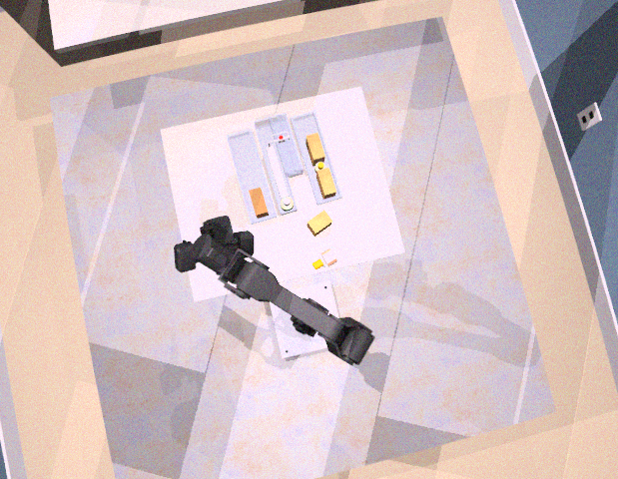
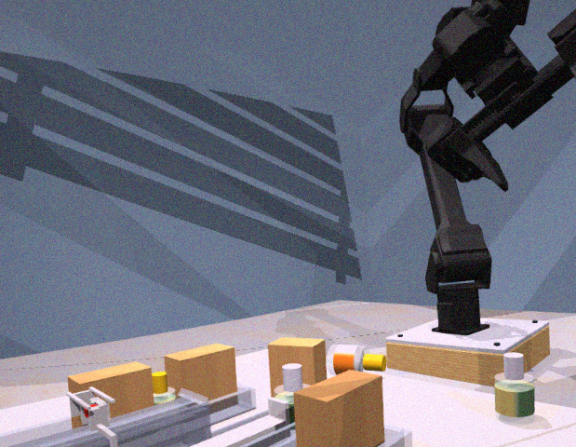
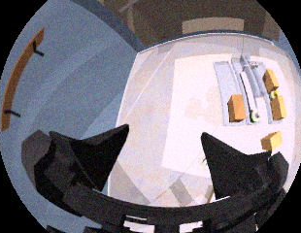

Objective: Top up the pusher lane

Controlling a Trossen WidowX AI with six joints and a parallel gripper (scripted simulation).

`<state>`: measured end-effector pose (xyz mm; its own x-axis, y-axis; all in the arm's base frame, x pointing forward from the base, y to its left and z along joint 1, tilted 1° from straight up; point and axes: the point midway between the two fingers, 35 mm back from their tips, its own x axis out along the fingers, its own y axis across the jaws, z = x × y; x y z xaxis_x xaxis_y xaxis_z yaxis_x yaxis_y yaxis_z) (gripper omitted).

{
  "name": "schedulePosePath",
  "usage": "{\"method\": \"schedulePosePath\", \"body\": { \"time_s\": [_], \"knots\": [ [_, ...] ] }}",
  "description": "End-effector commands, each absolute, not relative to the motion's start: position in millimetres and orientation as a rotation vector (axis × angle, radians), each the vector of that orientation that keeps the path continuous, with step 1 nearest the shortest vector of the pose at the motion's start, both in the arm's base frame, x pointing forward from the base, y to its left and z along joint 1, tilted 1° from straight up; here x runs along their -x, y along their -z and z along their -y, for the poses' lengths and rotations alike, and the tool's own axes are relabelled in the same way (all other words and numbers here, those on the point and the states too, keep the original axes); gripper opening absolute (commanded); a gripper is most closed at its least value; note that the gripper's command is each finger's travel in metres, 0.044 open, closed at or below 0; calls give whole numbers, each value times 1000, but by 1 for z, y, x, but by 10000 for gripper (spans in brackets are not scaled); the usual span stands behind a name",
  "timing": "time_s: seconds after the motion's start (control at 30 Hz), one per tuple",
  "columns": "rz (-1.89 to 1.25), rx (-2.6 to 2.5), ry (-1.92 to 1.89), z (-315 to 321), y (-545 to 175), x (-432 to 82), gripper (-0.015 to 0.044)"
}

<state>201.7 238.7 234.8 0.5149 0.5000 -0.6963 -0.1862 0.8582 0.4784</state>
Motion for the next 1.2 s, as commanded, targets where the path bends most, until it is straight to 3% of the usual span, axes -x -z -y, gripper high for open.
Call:
{"method": "schedulePosePath", "body": {
  "time_s": [0.0,0.23,1.17],
  "knots": [
    [-1126,-63,-388,-220,-174,-195,440],
    [-1489,410,-405,-171,-98,-161,440],
    [-1500,420,-407,-174,-49,-155,440]
  ]
}}
